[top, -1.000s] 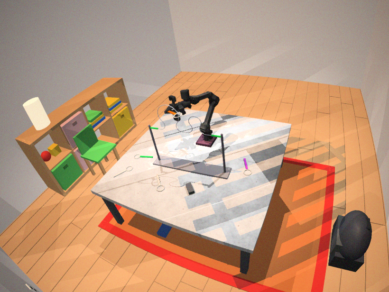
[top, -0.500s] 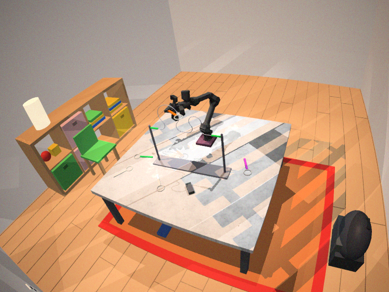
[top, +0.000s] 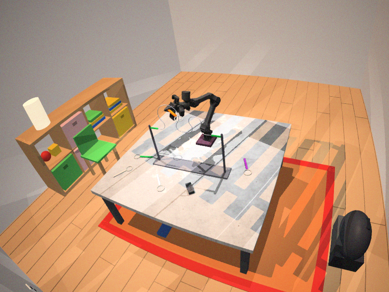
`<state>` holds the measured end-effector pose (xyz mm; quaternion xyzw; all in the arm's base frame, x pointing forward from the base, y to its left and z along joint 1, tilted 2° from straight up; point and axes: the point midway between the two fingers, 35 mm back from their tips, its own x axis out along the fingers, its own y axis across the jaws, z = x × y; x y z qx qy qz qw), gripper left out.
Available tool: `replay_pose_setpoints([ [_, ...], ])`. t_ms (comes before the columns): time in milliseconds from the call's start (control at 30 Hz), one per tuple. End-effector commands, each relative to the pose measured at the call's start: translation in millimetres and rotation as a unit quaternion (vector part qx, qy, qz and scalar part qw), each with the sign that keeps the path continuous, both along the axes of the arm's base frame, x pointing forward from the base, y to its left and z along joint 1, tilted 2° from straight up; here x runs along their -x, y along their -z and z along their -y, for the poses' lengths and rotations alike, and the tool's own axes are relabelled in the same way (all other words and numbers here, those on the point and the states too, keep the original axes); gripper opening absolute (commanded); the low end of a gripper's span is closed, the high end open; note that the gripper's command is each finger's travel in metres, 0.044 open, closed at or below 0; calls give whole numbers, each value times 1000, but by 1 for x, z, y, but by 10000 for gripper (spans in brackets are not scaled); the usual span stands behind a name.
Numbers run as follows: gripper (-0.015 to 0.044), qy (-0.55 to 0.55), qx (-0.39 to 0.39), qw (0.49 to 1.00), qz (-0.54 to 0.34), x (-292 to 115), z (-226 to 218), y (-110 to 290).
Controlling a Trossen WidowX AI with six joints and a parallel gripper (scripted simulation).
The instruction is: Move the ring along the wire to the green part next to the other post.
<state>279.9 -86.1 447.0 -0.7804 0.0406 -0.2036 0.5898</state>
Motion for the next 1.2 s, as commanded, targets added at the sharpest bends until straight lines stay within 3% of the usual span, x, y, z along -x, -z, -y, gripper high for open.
replay_pose_setpoints([
  [0,-150,1,28,1000,6,1,-1,-3],
  [733,-150,5,155,988,25,2,-3,-9],
  [1167,-150,7,188,982,30,1,0,-6],
])
